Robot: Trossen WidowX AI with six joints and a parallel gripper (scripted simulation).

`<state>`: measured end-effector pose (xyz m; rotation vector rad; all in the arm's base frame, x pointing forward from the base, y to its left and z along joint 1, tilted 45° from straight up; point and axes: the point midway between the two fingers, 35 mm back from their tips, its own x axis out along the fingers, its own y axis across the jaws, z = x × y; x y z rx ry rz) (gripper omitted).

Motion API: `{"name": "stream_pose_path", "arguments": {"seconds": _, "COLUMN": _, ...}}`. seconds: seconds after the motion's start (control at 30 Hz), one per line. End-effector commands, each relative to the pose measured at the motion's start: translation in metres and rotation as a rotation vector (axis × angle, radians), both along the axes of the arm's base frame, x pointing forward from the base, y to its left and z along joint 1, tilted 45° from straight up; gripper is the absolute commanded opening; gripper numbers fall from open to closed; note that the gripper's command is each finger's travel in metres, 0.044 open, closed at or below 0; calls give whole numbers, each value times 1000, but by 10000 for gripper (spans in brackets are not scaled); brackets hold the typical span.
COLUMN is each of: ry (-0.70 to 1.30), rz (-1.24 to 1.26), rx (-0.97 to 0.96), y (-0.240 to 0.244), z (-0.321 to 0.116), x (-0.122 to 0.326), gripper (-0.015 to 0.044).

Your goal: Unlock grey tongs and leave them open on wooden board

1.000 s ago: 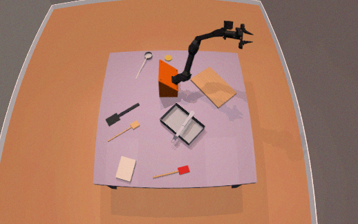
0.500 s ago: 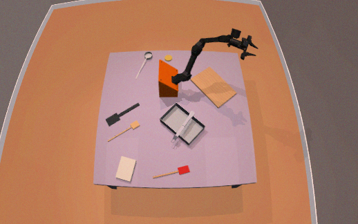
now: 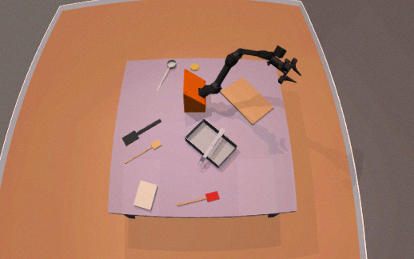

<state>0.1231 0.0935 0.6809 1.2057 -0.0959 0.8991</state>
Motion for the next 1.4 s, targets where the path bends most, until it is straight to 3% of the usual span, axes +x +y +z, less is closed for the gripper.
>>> {"name": "stream_pose_path", "arguments": {"seconds": 0.0, "ry": 58, "rz": -41, "rx": -53, "y": 9, "z": -15, "x": 32, "gripper": 260}}
{"name": "stream_pose_path", "arguments": {"seconds": 0.93, "ry": 278, "rz": -180, "rx": -288, "y": 30, "z": -93, "x": 152, "gripper": 260}}
{"name": "stream_pose_path", "arguments": {"seconds": 1.13, "ry": 398, "rz": -226, "rx": -425, "y": 31, "z": -141, "x": 202, "gripper": 260}}
{"name": "stream_pose_path", "arguments": {"seconds": 1.37, "ry": 689, "rz": -235, "rx": -610, "y": 24, "z": -241, "x": 275, "gripper": 260}}
